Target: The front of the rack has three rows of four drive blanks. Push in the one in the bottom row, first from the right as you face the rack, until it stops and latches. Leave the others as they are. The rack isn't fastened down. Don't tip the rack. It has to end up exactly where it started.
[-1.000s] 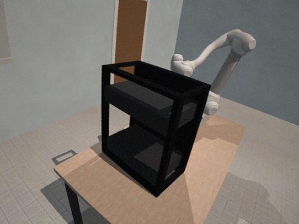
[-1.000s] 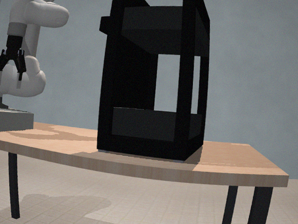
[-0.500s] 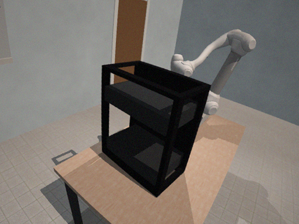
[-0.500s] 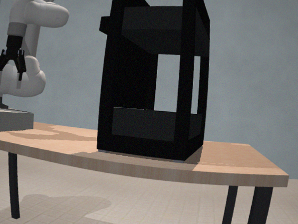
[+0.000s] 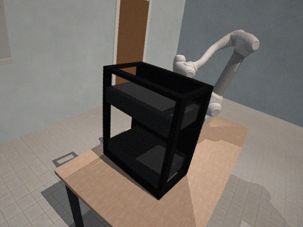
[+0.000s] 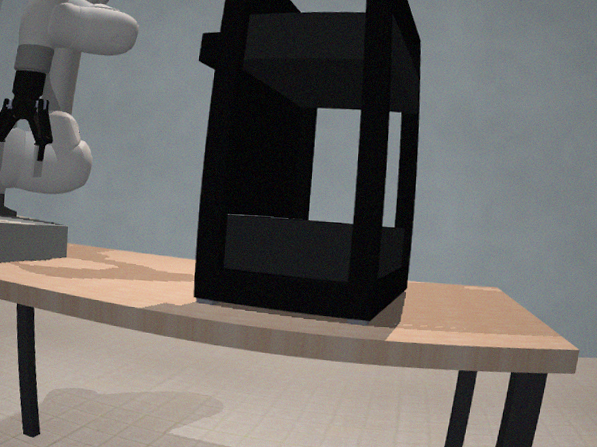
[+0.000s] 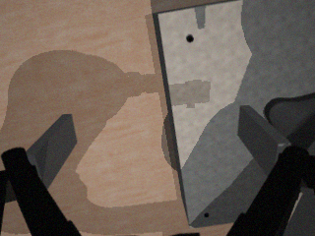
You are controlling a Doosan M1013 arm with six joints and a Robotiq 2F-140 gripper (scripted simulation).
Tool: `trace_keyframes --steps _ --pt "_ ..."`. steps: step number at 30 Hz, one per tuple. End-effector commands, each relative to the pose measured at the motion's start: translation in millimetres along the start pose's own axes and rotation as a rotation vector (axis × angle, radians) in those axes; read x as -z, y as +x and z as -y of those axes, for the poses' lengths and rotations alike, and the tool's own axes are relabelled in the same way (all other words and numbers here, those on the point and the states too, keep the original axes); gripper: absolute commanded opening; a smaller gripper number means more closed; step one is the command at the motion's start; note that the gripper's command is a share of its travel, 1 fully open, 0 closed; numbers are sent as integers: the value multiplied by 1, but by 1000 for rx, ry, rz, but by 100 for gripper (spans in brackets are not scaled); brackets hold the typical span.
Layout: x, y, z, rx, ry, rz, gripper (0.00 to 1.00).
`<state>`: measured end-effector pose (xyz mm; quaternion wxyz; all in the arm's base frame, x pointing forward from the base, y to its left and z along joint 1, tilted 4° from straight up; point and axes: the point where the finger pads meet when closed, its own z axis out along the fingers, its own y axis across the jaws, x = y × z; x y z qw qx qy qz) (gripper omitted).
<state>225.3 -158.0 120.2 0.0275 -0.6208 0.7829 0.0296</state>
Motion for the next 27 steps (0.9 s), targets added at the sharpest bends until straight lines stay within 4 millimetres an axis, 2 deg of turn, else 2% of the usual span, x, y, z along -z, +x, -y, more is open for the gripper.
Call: trace_keyframes --steps 1,15,27 --pt "0 0 0 0 0 0 100" --pt "0 -1 1 -3 3 3 100" --pt "-1 -11 6 -24 22 27 100"
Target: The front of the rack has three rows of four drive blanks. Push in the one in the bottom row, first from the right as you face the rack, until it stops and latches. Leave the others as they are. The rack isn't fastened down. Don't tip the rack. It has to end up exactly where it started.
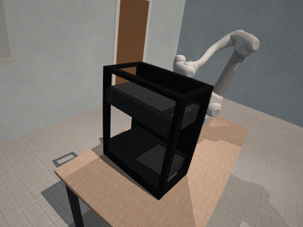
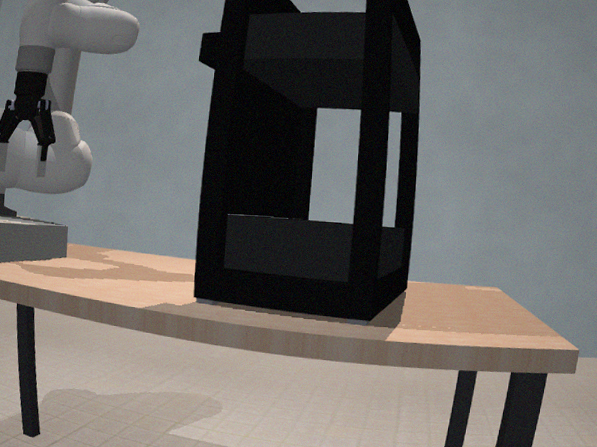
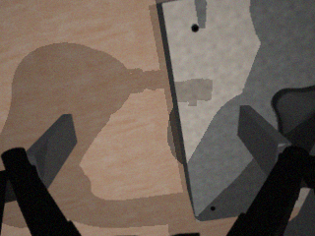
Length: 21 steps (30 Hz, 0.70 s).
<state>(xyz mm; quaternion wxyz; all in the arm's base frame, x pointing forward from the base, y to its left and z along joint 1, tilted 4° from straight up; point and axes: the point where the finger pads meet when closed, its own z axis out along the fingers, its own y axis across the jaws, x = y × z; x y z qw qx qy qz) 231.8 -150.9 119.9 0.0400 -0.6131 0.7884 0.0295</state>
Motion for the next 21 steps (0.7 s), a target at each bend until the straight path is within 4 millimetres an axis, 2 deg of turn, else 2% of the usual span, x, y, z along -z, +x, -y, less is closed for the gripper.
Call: trace_keyframes --steps 1,11,13,21 --pt "-1 -5 3 -10 9 11 100" --pt "-3 -31 17 -69 59 74 100" --pt "-3 -31 17 -69 59 74 100" --pt "-2 -64 36 -145 118 158 100"
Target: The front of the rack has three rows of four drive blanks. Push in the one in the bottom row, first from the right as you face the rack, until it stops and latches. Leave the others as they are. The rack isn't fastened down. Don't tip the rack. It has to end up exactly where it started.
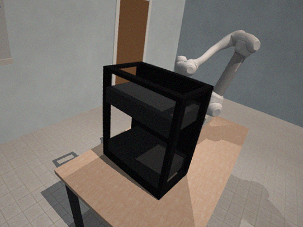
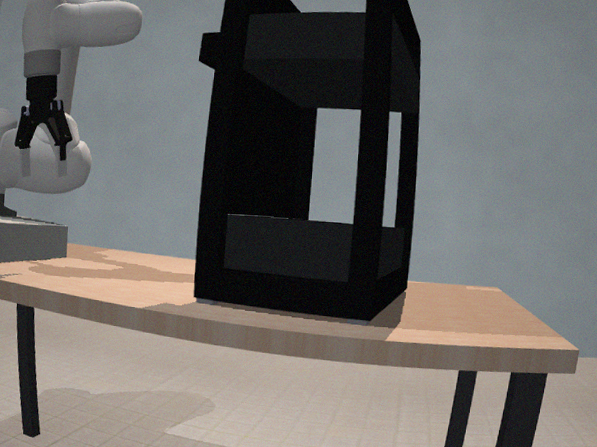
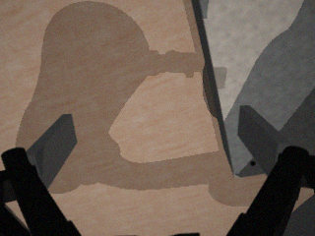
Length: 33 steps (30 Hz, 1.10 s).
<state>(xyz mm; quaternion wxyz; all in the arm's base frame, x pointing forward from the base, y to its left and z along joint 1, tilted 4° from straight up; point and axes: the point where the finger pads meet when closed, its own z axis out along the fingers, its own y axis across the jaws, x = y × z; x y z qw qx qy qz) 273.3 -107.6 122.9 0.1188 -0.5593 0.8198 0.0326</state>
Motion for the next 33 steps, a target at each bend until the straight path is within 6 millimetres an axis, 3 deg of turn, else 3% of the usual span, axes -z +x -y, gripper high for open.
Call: trace_keyframes --steps 1,7,9,17,24,26,33 --pt "-2 -17 7 -38 29 41 100" --pt "-4 -50 22 -118 83 127 100" --pt "-4 -50 22 -118 83 127 100" --pt "0 -99 47 -251 159 267 100" --pt "12 -144 71 -391 222 413 100" --pt "12 -144 71 -391 222 413 100" --pt "32 -184 96 -550 276 577 100"
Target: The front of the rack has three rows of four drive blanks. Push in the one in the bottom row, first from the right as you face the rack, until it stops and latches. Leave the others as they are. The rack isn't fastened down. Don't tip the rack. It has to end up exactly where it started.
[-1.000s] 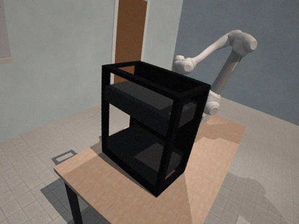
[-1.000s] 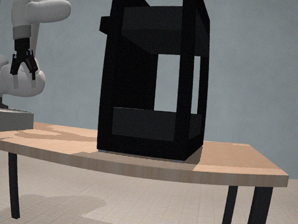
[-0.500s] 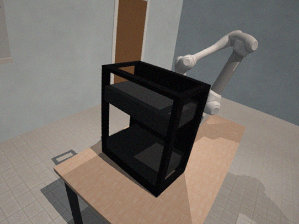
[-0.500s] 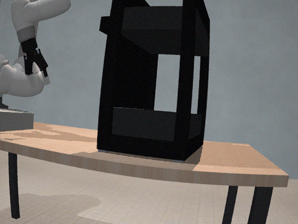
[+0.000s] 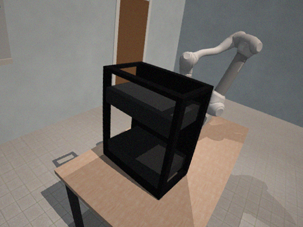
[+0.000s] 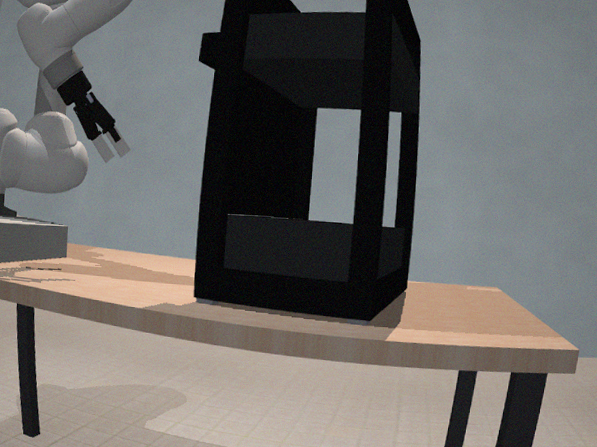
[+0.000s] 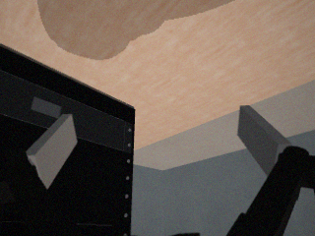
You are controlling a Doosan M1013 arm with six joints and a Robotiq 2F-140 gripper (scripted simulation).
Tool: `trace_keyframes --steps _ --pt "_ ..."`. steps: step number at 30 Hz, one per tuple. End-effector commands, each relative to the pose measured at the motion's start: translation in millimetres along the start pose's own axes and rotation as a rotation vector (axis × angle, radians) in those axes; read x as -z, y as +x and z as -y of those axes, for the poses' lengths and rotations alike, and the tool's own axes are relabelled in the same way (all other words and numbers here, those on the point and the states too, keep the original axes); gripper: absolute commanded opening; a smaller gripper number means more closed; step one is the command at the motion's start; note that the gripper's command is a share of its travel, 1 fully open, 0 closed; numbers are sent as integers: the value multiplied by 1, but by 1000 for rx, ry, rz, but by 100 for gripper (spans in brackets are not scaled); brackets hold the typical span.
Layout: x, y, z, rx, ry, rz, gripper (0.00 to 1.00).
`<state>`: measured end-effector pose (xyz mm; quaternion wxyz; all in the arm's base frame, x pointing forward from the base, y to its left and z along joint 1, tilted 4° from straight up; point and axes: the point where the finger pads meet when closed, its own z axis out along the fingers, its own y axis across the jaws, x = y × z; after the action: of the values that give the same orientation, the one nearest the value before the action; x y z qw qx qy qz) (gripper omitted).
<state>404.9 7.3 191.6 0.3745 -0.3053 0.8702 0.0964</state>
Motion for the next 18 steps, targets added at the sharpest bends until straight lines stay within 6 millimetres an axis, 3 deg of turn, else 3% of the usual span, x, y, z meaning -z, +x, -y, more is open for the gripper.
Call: trace_keyframes --steps 1,8,10,18 --pt "-6 -29 3 -95 33 91 100" --pt "-3 -77 12 -282 77 255 100" --pt "-3 -77 12 -282 77 255 100" --pt "11 -122 27 -510 110 443 100"
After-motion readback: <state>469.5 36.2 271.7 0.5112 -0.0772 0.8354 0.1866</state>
